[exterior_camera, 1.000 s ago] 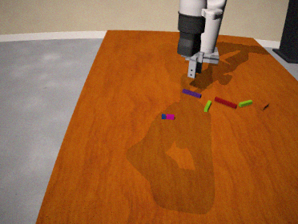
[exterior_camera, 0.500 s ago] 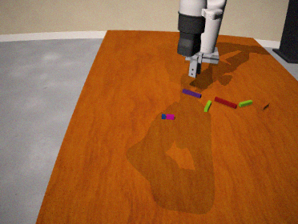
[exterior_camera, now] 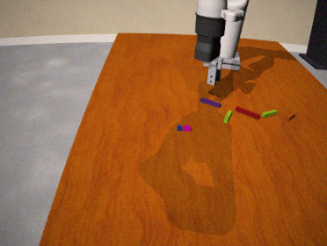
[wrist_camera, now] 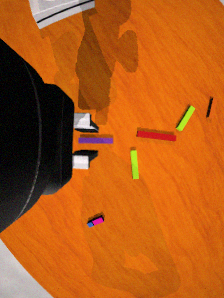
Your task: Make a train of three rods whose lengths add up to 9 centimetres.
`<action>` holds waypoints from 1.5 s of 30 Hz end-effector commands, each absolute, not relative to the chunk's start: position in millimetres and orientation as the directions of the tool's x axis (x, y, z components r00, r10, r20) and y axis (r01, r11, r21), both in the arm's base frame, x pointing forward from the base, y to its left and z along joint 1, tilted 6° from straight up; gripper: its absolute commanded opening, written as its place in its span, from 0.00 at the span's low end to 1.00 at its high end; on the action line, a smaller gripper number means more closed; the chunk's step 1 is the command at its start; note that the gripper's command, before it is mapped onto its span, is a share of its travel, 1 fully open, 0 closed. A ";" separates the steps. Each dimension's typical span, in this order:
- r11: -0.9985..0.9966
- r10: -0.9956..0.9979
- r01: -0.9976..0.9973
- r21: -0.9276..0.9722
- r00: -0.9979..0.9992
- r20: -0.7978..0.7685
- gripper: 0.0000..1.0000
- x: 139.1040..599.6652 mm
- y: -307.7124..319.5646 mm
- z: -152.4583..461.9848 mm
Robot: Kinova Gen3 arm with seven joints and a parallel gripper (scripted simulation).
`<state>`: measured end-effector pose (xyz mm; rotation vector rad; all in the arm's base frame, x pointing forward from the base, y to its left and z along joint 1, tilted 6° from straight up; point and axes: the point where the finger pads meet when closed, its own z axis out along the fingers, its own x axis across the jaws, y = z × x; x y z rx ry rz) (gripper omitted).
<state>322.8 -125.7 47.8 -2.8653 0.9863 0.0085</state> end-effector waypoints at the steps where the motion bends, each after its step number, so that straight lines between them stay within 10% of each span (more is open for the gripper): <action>1: -0.783 -0.612 -0.613 -0.104 0.789 -0.040 0.54 323.2 -125.9 47.9; 45: -0.797 -0.594 -0.595 -0.103 0.803 -0.042 0.54 322.3 -121.4 3.1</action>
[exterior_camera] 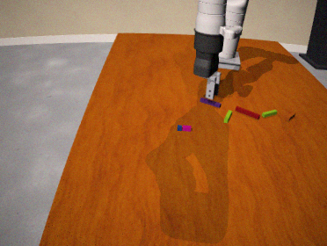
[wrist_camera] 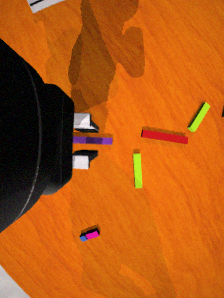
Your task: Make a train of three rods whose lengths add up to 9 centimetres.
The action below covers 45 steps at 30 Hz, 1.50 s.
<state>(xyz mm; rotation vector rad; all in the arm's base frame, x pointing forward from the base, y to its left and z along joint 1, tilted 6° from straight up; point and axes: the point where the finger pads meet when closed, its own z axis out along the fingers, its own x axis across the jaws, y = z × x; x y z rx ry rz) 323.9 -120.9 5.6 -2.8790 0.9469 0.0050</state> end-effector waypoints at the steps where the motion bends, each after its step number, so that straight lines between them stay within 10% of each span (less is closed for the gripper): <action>1: -0.797 -0.594 -0.595 -0.103 0.803 -0.042 0.54 322.3 -121.3 2.2; 45: -0.797 -0.594 -0.595 -0.103 0.803 -0.042 0.54 322.2 -120.7 -2.9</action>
